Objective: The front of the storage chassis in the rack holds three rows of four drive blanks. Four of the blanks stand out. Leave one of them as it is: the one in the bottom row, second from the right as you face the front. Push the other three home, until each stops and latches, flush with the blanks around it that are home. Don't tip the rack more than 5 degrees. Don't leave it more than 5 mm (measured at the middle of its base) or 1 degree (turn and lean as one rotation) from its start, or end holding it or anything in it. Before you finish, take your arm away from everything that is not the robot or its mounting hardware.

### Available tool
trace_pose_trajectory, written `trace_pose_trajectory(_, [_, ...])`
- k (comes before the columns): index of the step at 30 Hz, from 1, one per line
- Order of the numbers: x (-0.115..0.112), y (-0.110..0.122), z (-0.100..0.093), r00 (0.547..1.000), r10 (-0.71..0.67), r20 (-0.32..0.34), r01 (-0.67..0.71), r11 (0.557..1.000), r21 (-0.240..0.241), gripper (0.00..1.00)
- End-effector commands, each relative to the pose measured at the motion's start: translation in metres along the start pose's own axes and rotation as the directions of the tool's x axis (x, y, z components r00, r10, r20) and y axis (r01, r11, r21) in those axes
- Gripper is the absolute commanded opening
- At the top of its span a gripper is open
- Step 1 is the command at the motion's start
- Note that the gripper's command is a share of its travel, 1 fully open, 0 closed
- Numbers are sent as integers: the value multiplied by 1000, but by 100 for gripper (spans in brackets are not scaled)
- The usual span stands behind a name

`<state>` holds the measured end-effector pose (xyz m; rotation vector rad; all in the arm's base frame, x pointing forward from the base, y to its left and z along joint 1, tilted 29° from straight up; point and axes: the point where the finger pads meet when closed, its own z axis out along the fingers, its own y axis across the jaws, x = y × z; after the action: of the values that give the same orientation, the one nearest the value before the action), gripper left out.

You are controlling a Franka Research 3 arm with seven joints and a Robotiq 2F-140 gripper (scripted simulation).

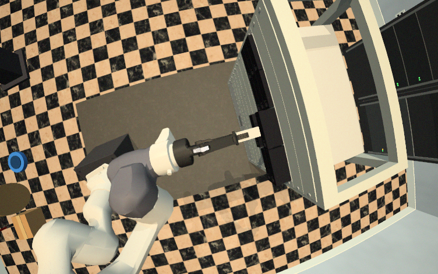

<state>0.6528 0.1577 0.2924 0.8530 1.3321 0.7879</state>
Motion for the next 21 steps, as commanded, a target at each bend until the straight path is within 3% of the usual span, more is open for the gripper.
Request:
trace_pose_trajectory(1, [-2, 0, 1, 1000, -3, 2, 3, 1000, -1, 0])
trace_pose_trajectory(21, [-2, 1, 11, 1000, -3, 2, 3, 1000, -1, 0])
